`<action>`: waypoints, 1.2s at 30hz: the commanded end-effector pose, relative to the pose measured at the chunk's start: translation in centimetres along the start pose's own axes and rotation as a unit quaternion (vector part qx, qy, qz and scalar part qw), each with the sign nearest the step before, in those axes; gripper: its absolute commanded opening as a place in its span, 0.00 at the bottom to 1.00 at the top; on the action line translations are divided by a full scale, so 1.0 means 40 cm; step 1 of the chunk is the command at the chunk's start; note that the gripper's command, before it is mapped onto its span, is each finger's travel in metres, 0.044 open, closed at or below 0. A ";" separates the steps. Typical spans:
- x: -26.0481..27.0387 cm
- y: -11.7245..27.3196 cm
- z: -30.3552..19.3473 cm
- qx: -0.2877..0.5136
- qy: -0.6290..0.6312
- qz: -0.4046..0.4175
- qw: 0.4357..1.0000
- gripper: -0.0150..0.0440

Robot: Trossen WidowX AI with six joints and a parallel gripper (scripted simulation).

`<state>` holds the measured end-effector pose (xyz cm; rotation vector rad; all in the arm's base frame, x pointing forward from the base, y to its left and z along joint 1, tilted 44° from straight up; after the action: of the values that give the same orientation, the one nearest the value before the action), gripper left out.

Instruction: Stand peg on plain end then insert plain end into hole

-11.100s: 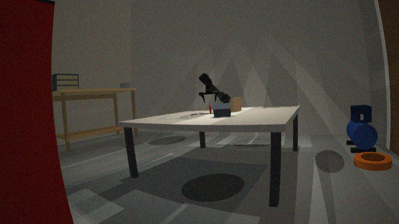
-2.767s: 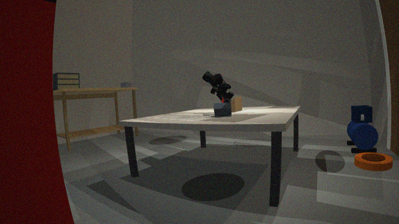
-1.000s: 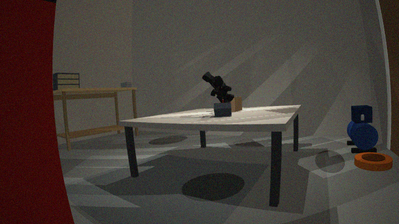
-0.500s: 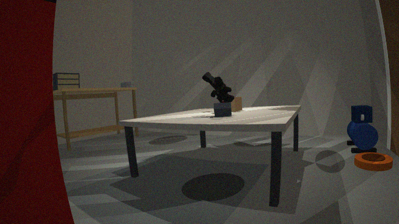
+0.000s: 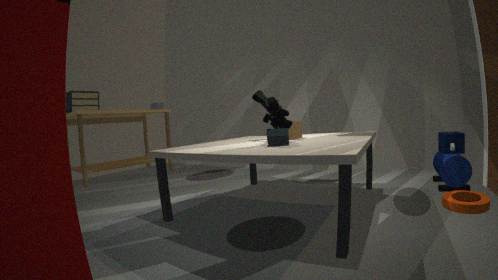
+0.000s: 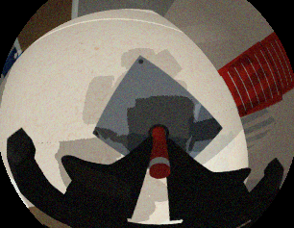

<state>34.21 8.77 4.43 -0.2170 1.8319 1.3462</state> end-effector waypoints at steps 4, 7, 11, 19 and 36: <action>0.000 -0.006 0.001 -0.002 0.001 0.001 1.000 0.25; 0.000 -0.004 0.000 0.000 0.000 0.000 1.000 0.25; 0.000 -0.004 0.000 0.000 0.000 0.000 1.000 0.25; 0.000 -0.004 0.000 0.000 0.000 0.000 1.000 0.57; -0.001 0.034 0.005 -0.001 0.000 0.002 1.000 1.00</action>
<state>33.84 9.22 4.98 -0.2160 1.8345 1.3528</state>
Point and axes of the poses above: the point midway between the two fingers, 35 mm back from their tips, its own y axis back along the fingers, its own x axis across the jaws, z = x × y, the point moved 9 cm from there along y, back along the fingers
